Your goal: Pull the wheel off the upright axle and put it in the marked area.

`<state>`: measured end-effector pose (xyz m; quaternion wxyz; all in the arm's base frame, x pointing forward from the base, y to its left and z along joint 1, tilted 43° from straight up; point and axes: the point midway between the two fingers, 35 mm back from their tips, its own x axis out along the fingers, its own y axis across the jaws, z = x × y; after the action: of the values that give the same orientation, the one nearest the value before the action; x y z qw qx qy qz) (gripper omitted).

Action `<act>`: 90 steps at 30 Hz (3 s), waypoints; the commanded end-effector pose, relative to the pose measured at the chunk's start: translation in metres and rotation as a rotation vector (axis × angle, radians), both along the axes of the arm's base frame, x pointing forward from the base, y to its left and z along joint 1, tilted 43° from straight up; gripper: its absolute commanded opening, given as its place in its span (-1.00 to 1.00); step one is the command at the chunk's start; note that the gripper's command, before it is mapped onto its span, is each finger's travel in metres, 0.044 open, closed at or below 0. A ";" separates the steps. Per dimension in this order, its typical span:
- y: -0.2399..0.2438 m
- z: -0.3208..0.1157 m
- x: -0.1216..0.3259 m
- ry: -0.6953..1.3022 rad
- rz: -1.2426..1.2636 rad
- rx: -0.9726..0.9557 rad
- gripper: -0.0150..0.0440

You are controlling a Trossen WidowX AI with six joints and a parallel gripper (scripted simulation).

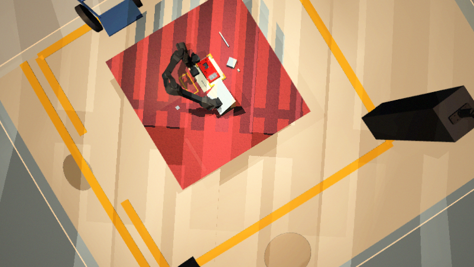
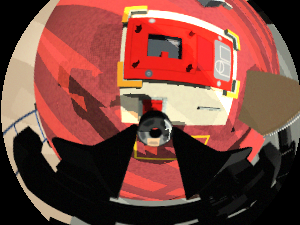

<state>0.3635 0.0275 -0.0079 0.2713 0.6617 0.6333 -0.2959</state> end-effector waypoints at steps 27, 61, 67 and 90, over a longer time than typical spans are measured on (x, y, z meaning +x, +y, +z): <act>-0.007 0.039 -0.010 0.003 -0.003 0.002 -0.49; 0.062 0.085 -0.054 -0.002 0.001 0.002 -0.49; 0.072 0.073 -0.052 -0.002 0.001 0.001 -0.49; 0.120 0.025 -0.053 -0.001 0.011 0.009 0.04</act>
<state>0.3104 0.1475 0.0165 0.2696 0.6601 0.6374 -0.2922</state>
